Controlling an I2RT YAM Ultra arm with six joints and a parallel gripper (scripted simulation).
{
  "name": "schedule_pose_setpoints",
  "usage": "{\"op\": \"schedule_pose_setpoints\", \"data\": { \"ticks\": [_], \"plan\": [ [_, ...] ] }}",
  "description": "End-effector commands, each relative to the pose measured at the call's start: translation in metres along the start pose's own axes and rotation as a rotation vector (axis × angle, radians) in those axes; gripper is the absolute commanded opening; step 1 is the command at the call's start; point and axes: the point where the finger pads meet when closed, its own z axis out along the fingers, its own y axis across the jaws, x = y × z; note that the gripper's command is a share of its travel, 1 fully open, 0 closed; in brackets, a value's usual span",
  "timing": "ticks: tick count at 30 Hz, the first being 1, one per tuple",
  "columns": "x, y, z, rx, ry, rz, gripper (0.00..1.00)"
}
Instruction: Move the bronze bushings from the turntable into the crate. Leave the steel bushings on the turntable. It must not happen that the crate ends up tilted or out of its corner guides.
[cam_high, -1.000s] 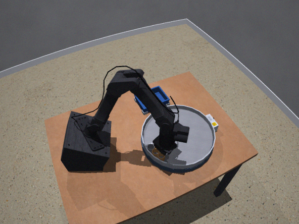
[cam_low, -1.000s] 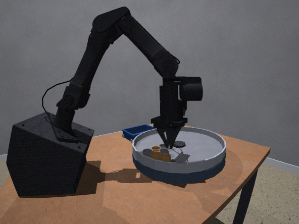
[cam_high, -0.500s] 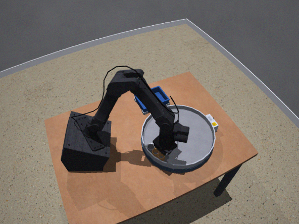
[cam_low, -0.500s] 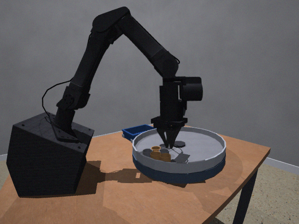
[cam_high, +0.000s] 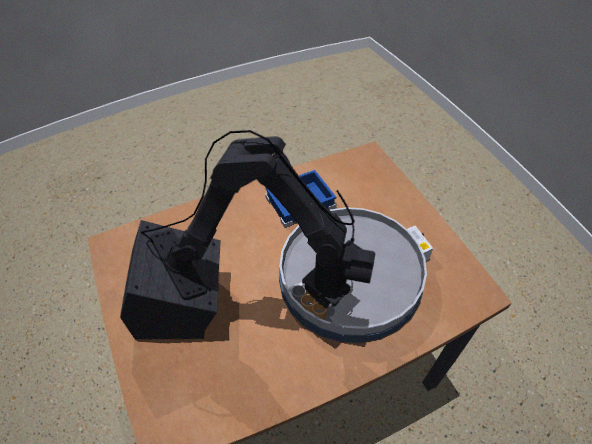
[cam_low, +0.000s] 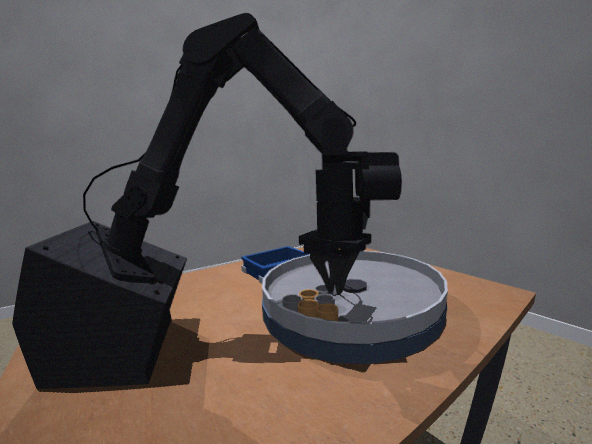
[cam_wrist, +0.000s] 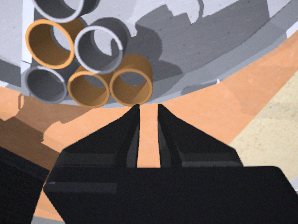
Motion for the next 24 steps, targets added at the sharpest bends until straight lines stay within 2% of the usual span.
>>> {"op": "schedule_pose_setpoints", "data": {
  "ticks": [1, 3, 6, 24],
  "plan": [
    [-0.0021, 0.0025, -0.0044, 0.009, -0.022, -0.01, 0.15],
    [-0.0021, 0.0039, -0.0043, 0.006, -0.021, -0.01, 0.15],
    [-0.0082, -0.0047, -0.0102, 0.028, -0.033, -0.014, 0.15],
    [-0.0081, -0.0046, -0.0102, 0.028, -0.033, -0.014, 0.15]
  ]
}}
